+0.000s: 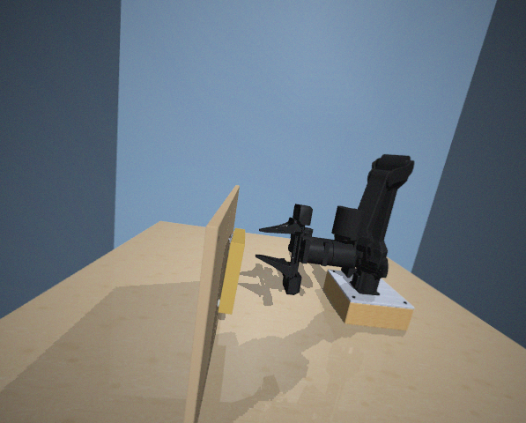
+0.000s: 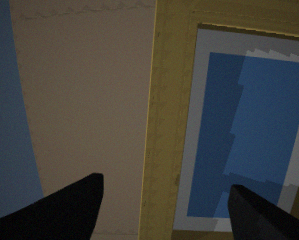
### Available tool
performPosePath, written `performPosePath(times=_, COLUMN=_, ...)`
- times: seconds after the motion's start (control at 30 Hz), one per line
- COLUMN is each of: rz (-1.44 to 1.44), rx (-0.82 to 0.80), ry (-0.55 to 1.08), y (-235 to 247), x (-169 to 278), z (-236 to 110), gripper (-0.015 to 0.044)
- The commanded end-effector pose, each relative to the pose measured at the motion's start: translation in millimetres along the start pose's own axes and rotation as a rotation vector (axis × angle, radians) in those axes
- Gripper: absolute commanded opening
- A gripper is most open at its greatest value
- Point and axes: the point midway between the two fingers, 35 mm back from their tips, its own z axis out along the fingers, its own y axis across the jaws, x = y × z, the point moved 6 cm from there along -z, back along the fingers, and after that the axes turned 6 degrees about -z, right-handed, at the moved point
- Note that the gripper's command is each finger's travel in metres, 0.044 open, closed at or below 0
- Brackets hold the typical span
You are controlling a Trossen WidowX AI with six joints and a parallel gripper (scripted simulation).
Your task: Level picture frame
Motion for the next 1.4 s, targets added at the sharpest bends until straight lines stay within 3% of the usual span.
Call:
performPosePath(times=0.0, rz=0.006, rx=-0.004, ry=0.005, y=1, x=1, z=1, gripper=0.0260)
performPosePath(times=0.93, rz=0.006, rx=-0.008, ry=0.005, y=2, x=1, z=40, gripper=0.0260)
performPosePath(times=1.37, rz=0.006, rx=-0.008, ry=0.005, y=2, x=1, z=41, gripper=0.0260)
